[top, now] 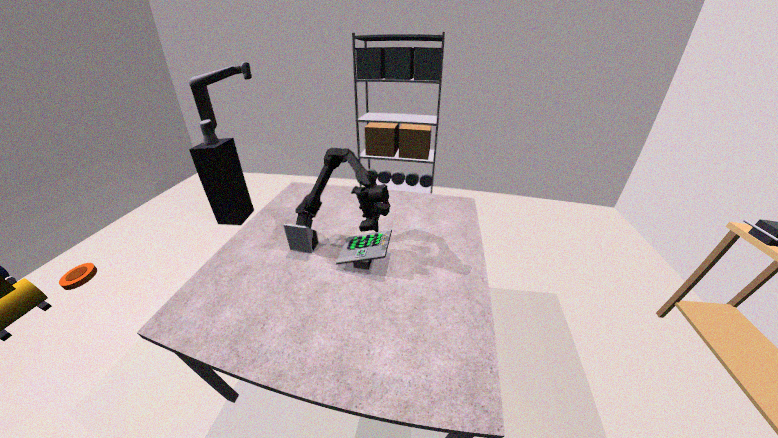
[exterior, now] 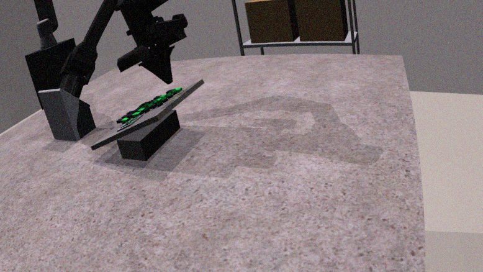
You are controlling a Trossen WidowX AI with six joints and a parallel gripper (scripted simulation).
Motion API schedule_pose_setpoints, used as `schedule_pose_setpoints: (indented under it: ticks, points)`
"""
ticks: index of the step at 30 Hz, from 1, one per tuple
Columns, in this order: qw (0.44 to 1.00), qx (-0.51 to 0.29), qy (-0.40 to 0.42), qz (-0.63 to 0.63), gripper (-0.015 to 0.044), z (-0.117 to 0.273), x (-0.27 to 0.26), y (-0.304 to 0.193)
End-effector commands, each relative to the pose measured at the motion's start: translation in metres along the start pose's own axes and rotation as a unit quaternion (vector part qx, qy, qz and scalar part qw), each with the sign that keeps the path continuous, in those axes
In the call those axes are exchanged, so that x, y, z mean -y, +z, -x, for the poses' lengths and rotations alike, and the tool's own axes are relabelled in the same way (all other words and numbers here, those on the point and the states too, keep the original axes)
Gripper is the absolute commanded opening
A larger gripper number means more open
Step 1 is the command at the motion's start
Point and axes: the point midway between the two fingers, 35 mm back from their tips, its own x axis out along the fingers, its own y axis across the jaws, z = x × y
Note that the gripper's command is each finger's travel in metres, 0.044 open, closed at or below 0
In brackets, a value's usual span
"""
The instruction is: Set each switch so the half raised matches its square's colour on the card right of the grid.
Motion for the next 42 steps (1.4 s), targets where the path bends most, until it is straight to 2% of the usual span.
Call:
schedule_pose_setpoints:
  ticks: [1, 11, 16, 42]
  points:
    - [1.0, 0.023, -0.005, 0.005, 0.0, 0.044, 0.001, 0.004]
    - [1.0, 0.024, -0.005, 0.005, 0.0, 0.047, 0.021, 0.004]
    - [1.0, 0.011, -0.004, 0.005, 0.0, 0.012, 0.021, 0.006]
    - [1.0, 0.012, -0.004, 0.005, 0.0, -0.012, 0.02, 0.007]
